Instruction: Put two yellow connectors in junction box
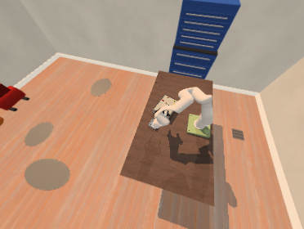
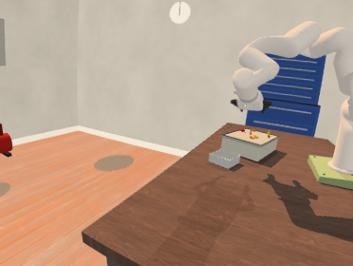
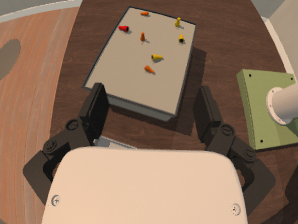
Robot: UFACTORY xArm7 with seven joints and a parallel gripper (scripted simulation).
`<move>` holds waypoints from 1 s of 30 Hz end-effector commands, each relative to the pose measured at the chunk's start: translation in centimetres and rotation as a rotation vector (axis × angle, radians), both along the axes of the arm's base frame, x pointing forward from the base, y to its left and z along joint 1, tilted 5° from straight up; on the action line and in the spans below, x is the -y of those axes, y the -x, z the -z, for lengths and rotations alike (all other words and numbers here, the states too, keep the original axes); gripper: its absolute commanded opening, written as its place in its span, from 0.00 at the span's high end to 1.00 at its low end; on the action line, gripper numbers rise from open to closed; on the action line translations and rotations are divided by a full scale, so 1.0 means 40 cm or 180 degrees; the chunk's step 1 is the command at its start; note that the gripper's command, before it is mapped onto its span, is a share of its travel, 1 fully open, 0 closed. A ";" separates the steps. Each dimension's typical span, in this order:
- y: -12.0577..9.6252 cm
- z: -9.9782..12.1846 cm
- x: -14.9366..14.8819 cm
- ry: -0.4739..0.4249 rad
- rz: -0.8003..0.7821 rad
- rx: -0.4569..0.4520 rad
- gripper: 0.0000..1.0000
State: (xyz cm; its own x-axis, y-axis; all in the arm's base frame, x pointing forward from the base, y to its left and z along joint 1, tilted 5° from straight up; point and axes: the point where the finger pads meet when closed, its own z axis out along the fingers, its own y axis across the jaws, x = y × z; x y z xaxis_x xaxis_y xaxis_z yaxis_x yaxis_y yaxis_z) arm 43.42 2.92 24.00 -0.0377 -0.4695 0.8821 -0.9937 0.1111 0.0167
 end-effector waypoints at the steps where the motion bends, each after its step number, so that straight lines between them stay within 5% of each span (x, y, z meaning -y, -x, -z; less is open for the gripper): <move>1: 0.004 0.012 0.098 -0.0429 0.0230 -0.0146 0.00; 17: 0.052 0.037 0.370 -0.1895 0.0939 0.0018 0.00; 19: 0.052 0.037 0.370 -0.1895 0.0939 0.0018 0.00; 30: 0.090 0.024 0.563 -0.2867 0.1248 0.0678 0.00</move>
